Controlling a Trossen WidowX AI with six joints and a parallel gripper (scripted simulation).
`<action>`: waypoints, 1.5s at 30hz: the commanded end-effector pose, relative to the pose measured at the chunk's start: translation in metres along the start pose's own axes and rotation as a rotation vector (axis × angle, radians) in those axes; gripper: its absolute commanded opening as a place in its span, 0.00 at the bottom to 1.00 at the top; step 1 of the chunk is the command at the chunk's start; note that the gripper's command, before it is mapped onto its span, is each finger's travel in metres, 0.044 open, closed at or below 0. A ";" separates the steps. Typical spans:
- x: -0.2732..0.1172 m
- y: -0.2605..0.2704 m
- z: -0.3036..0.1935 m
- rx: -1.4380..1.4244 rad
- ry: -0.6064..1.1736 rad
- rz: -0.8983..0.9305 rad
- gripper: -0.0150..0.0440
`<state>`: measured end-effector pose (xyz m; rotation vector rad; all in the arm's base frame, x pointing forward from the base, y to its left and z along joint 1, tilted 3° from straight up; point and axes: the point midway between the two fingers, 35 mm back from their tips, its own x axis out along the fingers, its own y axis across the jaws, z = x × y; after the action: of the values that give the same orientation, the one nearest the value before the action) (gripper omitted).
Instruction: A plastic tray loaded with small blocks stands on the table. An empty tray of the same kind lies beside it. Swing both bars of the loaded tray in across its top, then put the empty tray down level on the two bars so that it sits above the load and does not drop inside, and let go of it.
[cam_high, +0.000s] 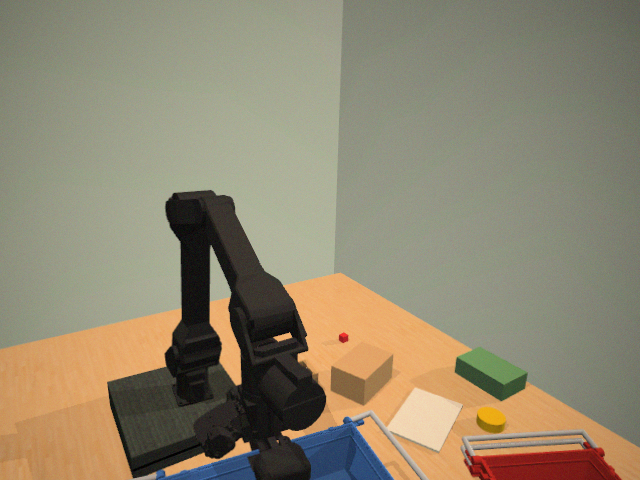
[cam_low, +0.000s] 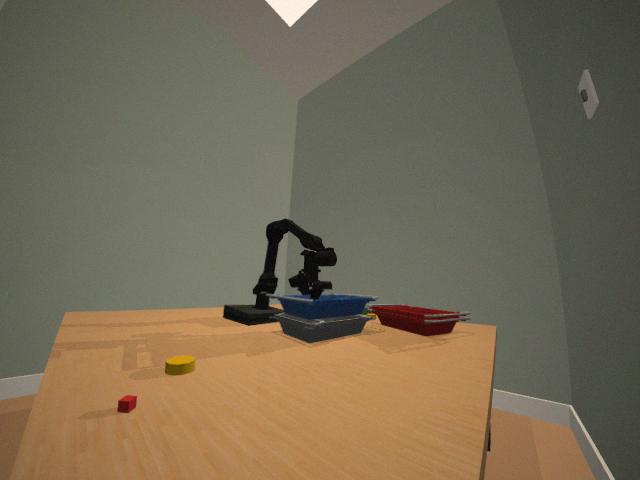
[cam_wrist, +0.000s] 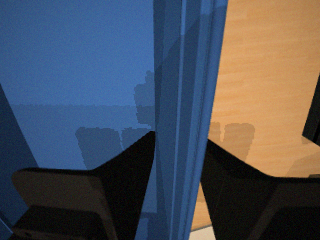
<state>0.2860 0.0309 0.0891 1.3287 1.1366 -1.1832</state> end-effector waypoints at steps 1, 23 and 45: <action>0.001 -0.001 0.000 0.001 0.001 -0.007 0.58; 0.001 0.000 0.000 0.000 0.000 -0.003 1.00; -0.096 0.003 0.000 0.001 0.001 -0.006 1.00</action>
<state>0.2833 0.0281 0.1701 1.3201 1.1477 -1.2032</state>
